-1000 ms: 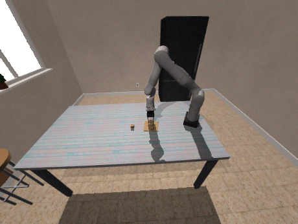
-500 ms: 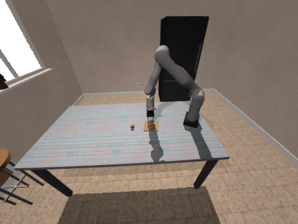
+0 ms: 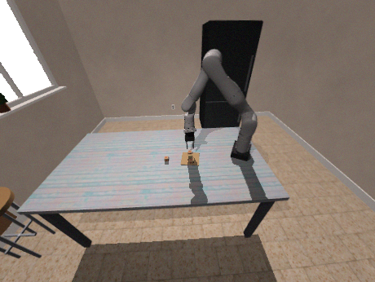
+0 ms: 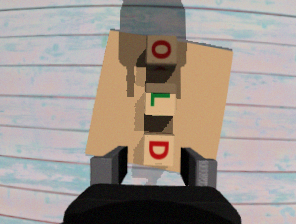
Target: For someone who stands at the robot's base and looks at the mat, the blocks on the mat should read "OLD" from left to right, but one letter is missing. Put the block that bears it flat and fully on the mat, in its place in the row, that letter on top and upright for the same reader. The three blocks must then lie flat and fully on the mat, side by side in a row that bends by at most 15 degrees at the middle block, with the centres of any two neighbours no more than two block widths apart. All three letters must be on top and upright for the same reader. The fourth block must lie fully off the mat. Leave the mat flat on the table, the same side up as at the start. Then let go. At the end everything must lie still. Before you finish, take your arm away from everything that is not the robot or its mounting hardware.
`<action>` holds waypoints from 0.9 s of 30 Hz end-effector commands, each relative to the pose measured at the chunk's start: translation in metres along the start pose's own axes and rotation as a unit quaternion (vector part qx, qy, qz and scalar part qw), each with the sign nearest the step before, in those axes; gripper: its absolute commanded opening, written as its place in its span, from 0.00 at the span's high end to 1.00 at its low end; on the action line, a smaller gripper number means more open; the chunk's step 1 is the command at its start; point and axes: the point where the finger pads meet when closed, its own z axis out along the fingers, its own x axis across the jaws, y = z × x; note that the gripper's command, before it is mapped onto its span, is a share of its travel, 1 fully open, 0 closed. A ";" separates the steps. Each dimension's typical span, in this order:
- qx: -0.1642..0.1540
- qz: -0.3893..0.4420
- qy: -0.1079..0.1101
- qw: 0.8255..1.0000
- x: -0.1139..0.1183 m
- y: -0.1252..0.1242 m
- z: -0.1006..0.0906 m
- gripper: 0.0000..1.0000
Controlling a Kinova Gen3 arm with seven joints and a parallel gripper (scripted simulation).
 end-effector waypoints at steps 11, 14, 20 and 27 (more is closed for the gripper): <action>-0.003 -0.002 0.008 1.000 0.006 -0.002 -0.032 0.13; -0.003 -0.002 0.007 1.000 0.005 -0.002 -0.031 0.00; -0.003 -0.002 0.007 1.000 0.005 -0.002 -0.031 0.00; -0.003 -0.002 0.007 1.000 0.005 -0.002 -0.031 0.00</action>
